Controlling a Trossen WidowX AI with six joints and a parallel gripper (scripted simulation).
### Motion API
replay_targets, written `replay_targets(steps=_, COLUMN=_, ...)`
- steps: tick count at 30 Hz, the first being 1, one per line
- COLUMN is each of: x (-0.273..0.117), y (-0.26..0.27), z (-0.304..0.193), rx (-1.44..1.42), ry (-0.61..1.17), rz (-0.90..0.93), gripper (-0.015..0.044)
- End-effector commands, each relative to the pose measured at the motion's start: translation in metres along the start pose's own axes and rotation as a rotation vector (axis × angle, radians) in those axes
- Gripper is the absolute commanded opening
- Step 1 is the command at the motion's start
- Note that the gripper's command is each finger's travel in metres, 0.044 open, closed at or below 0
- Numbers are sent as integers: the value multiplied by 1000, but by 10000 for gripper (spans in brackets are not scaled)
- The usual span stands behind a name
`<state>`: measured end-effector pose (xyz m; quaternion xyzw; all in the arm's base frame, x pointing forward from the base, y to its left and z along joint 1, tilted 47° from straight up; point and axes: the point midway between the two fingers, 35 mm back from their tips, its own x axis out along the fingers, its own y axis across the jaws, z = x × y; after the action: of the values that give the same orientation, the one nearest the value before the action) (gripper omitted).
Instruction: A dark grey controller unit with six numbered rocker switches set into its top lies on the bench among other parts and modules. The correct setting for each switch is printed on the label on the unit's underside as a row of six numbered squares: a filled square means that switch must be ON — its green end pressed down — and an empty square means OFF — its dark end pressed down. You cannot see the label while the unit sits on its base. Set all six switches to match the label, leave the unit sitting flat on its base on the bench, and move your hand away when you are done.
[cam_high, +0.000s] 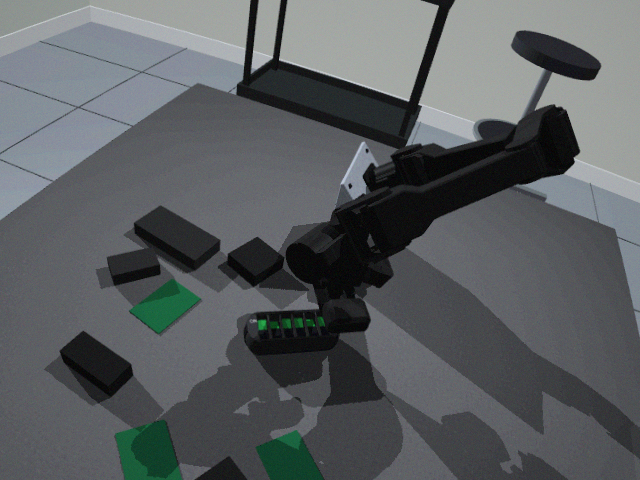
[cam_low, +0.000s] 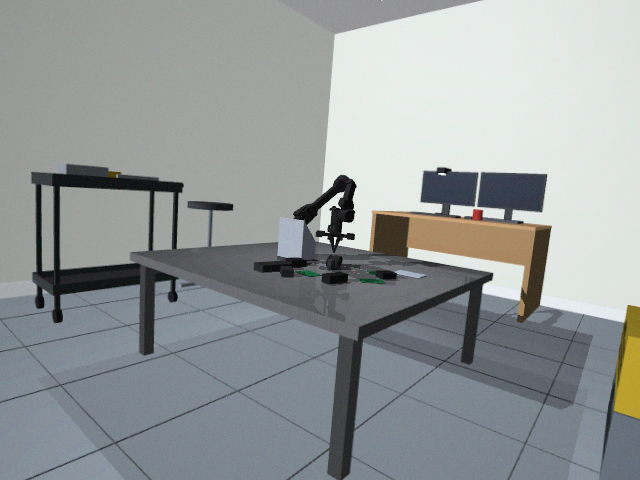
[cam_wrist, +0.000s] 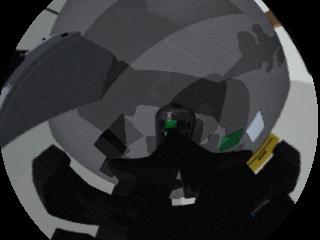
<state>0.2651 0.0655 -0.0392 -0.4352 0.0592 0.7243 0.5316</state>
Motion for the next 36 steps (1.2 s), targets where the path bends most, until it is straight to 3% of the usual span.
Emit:
replay_targets(steps=1, x=7, y=1, z=1, rx=9, ry=-7, rz=-2, gripper=0)
replay_targets(steps=14, x=24, y=1, z=2, rx=9, ry=-9, rz=-2, gripper=0)
replay_targets(steps=36, x=11, y=1, z=1, rx=9, ry=-7, rz=-1, gripper=0)
